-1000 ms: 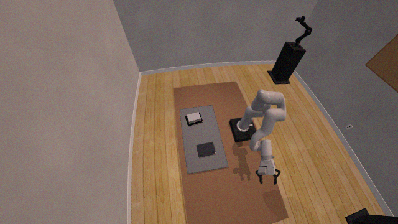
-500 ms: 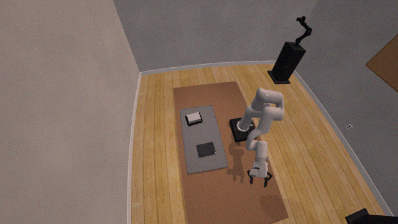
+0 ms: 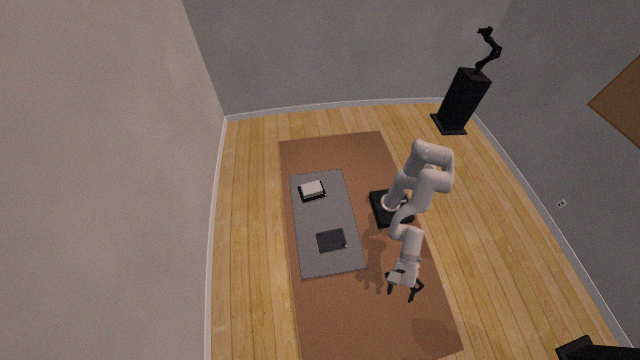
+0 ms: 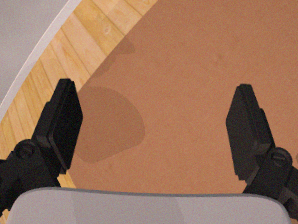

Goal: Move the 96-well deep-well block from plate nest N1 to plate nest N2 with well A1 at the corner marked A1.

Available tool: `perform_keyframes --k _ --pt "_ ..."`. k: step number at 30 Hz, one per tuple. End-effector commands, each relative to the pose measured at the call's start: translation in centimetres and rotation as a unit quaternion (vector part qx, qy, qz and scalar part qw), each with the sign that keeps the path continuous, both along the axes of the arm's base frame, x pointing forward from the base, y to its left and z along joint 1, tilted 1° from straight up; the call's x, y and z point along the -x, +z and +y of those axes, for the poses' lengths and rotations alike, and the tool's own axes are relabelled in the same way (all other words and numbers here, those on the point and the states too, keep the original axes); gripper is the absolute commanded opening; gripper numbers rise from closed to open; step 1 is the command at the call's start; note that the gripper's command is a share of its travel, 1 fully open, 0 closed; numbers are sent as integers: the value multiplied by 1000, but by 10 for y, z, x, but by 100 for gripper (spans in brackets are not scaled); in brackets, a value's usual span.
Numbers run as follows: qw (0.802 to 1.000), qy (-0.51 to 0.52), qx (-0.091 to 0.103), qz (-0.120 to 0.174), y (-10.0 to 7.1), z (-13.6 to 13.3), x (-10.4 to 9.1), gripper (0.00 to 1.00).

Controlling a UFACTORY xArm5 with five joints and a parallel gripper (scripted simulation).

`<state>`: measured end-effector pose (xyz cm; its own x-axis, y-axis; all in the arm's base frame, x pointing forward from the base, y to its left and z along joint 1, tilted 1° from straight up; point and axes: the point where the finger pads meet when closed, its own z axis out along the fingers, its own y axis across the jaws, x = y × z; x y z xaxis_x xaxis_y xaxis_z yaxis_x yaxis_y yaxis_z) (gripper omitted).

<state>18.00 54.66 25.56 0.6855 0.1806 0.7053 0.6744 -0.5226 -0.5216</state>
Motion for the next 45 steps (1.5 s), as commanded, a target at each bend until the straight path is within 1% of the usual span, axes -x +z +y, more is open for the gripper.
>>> perform_keyframes --k 1,2,3,4,5,6,10,11,12,14,15,16,20,22,23,27,29,31,35,36,37,38,39,44,45 --pt "1000 -11 12 -3 0 -4 -17 100" --pt "1000 -12 12 -4 -1 -5 -19 100" --pt "999 -20 25 -4 -2 -9 -30 100" --pt "999 -35 41 -6 -4 -6 -21 100" --pt "998 -38 45 -7 -5 -8 -25 100" --pt "999 -32 42 -4 -4 -17 -47 100" --pt "998 -36 43 -7 -6 -19 -53 100" --pt "997 -44 55 -5 -7 -25 -64 100" --pt "996 -57 72 -7 -9 -22 -57 100" --pt "996 -57 72 -7 -9 -22 -57 100" --pt "995 -60 75 -7 -10 -25 -61 100" --pt "996 -55 72 -5 -9 -34 -81 100" --pt "996 -59 73 -7 -11 -37 -87 100" --pt "992 -74 99 -2 -12 -50 -107 100" --pt "992 -77 102 -2 -13 -53 -111 100" --pt "991 -80 104 -5 -15 -57 -116 100" --pt "987 -94 129 2 -16 -71 -136 100" --pt "987 -94 129 2 -16 -71 -136 100" --pt "986 -100 133 1 -18 -78 -143 100" --pt "984 -106 145 5 -19 -86 -152 100" --pt "979 -120 163 7 -21 -81 -143 100" --pt "979 -121 165 7 -21 -84 -147 100" --pt "980 -116 161 10 -20 -98 -165 100" --pt "979 -121 163 7 -22 -106 -171 100" --pt "976 -127 175 12 -23 -114 -180 100"
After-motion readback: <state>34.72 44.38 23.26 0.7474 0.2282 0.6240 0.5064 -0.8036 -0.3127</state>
